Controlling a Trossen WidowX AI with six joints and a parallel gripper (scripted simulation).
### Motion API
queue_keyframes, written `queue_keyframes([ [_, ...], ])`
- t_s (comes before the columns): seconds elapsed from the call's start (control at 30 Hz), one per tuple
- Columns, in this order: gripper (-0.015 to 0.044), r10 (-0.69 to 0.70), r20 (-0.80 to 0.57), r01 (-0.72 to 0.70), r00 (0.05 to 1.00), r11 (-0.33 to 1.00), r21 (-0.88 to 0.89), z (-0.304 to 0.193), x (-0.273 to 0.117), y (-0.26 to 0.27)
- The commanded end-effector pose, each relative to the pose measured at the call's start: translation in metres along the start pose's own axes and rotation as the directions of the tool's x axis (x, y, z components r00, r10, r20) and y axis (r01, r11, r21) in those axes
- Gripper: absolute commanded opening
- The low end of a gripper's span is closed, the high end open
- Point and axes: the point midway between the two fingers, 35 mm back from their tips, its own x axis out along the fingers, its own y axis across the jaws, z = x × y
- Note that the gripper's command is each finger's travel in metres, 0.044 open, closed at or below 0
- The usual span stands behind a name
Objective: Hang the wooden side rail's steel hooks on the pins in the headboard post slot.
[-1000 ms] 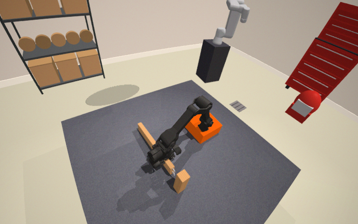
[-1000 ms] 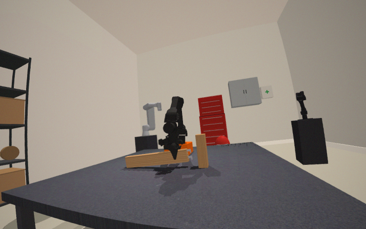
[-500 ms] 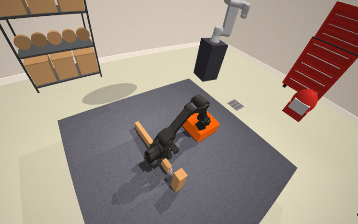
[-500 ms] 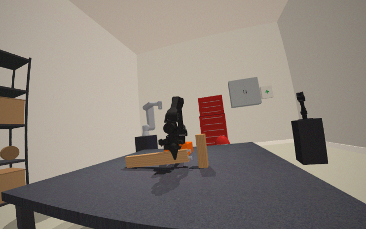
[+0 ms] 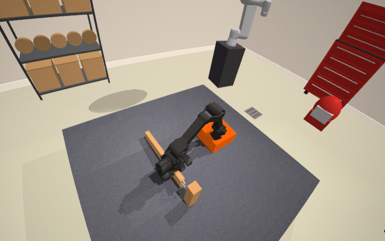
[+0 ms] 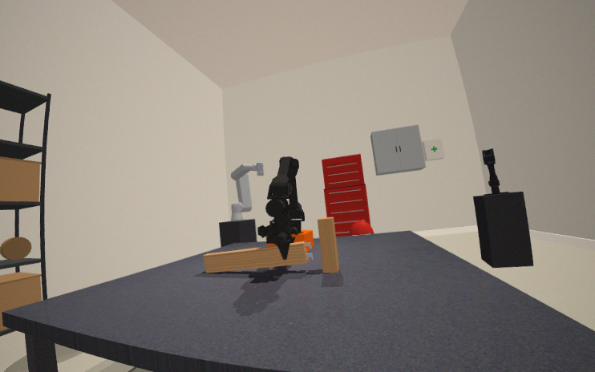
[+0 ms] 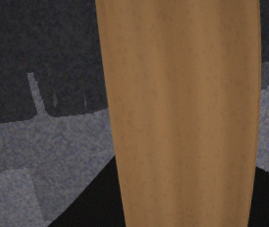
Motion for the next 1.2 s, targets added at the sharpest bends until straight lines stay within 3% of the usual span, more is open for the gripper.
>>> queue_keyframes([
  [0.0, 0.0000, 0.017, 0.002, -0.017, 1.000, 1.000, -0.002, -0.0013, -0.0047, 0.0054],
  [1.17, 0.0000, 0.017, 0.002, -0.017, 1.000, 1.000, -0.002, -0.0053, -0.0041, 0.0070],
])
